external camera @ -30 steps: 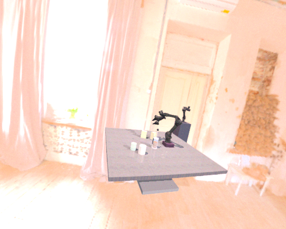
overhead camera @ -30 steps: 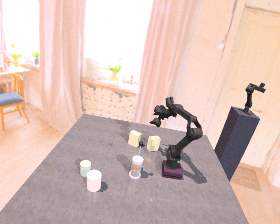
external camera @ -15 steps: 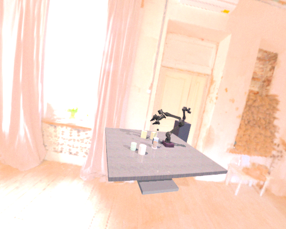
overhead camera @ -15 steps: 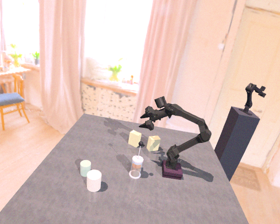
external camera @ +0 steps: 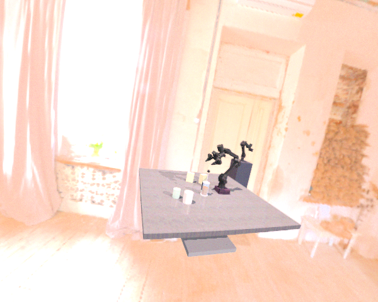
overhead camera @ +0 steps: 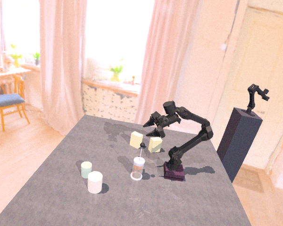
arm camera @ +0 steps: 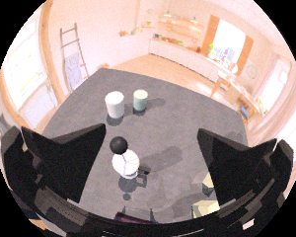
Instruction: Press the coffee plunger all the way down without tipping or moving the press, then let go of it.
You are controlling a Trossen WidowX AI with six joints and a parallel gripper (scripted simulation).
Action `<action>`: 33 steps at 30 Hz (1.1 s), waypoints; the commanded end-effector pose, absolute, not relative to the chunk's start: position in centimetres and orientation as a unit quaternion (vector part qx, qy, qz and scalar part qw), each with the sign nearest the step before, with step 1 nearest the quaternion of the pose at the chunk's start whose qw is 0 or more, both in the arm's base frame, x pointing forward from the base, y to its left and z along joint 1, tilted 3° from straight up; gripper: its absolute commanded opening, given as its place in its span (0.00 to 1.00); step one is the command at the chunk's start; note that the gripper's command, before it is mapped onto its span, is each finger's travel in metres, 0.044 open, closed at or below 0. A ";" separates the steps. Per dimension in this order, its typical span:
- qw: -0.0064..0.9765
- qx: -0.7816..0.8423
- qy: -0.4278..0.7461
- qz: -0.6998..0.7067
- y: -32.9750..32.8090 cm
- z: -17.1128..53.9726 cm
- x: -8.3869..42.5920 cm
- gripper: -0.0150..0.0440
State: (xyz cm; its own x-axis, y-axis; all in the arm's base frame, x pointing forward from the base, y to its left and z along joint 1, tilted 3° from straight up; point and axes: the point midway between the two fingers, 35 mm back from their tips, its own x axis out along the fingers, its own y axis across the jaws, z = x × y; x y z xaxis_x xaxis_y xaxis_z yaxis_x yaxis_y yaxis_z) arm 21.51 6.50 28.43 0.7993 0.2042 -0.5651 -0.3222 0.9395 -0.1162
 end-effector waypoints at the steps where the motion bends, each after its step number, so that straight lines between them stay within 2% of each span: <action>1: 0.943 -0.083 0.271 0.176 8.6 29.1 19.4 1.00; 6: 0.941 -0.074 0.268 0.193 9.4 28.8 18.6 1.00; 14: 0.941 -0.074 0.268 0.193 9.0 23.4 18.3 1.00; 33: 0.941 -0.074 0.268 0.192 9.8 22.2 20.2 1.00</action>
